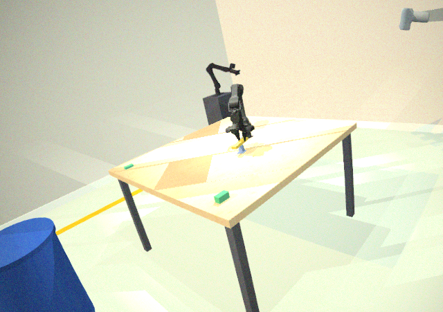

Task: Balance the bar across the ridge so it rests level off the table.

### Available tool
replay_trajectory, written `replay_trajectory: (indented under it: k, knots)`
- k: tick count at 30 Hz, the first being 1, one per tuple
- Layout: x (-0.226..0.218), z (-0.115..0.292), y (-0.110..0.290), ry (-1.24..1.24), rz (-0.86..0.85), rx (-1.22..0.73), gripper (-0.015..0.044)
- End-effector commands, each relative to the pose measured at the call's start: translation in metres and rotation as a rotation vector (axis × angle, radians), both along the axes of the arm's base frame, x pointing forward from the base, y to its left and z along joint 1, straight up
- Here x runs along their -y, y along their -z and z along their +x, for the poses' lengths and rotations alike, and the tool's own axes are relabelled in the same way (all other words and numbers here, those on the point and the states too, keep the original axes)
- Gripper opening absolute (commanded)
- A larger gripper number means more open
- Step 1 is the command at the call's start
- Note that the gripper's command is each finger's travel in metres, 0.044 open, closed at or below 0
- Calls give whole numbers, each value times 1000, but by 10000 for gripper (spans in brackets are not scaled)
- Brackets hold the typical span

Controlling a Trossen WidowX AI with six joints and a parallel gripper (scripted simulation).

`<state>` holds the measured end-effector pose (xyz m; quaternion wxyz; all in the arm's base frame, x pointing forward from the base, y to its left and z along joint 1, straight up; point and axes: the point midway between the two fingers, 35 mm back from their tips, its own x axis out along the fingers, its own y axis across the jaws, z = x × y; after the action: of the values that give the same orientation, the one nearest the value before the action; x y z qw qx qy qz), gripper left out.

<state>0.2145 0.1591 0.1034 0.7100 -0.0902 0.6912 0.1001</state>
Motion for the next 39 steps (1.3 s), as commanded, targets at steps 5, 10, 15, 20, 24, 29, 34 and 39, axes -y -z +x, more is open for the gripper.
replay_trajectory:
  k: [5, 10, 15, 20, 24, 29, 34, 39]
  knots:
    - [0, 0, 0, 0, 0, 0, 185]
    - [0, 0, 0, 0, 0, 0, 185]
    - [0, 0, 0, 0, 0, 0, 185]
    - [0, 0, 0, 0, 0, 0, 316]
    - [0, 0, 0, 0, 0, 0, 421]
    - [-1, 1, -8, 0, 0, 0, 440]
    - [-1, 2, -69, 0, 0, 0, 440]
    - [2, -2, -100, 0, 0, 0, 440]
